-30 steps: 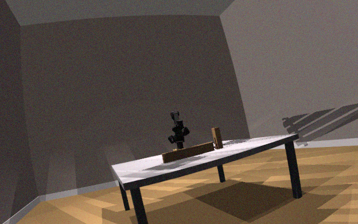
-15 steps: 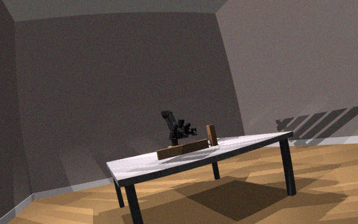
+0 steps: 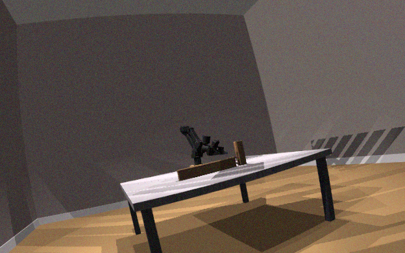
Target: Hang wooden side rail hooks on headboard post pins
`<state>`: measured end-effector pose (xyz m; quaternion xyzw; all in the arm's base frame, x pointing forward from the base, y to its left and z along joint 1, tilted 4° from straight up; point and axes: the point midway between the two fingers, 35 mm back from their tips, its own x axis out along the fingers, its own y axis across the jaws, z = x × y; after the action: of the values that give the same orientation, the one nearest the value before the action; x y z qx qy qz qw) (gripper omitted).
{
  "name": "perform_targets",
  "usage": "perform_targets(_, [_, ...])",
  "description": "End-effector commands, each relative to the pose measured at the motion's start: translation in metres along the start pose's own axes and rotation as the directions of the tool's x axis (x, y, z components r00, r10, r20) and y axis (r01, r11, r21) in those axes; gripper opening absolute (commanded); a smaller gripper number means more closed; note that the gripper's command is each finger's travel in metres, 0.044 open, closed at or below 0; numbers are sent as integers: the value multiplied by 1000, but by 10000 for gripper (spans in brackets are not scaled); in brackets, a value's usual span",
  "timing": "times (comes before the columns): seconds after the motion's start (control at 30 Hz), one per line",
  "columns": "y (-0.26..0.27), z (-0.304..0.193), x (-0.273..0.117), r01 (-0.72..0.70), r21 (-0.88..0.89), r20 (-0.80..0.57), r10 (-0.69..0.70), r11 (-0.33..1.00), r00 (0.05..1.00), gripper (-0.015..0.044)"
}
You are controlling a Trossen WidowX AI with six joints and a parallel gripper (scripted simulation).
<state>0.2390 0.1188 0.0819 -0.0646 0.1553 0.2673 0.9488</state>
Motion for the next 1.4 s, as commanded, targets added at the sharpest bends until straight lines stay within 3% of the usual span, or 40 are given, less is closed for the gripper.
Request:
perform_targets(0.0, [2, 1, 0, -10, -11, 4, 10, 1000, 1000, 440])
perform_targets(0.5, [1, 1, 2, -21, -29, -14, 20, 999, 1000, 440])
perform_targets(0.9, [-23, 14, 31, -284, -223, -262, 223, 933, 939, 440])
perform_targets(1.37, [-59, 51, 31, -552, -229, -294, 484, 802, 824, 440])
